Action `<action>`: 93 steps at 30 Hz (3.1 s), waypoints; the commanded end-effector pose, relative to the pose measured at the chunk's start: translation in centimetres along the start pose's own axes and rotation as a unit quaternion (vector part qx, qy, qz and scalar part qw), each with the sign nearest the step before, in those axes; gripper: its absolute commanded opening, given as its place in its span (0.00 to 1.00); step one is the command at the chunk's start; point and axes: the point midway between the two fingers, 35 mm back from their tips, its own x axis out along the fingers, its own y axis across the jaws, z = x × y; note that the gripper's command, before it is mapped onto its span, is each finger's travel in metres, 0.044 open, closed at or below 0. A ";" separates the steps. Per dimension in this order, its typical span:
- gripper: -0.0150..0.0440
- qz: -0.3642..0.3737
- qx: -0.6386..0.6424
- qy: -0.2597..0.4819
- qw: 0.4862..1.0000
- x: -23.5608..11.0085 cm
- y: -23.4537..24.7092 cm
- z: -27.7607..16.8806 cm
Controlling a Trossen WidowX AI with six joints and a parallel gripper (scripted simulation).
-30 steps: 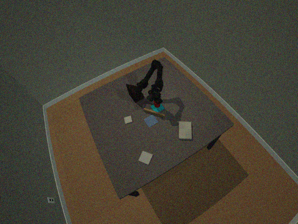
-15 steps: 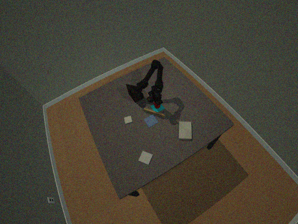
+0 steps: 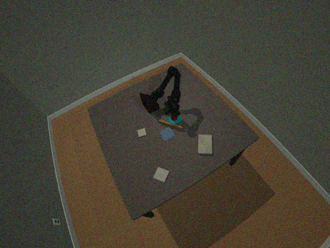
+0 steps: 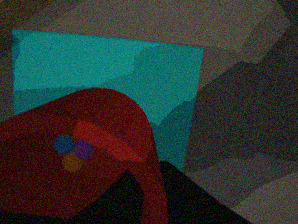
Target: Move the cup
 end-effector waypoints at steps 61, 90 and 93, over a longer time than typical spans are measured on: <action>0.47 -0.002 0.004 0.000 1.000 -4.6 -0.3 0.3; 1.00 -0.003 0.006 -0.001 1.000 -9.7 -0.5 0.6; 1.00 -0.003 0.005 0.000 1.000 -10.7 -0.7 0.6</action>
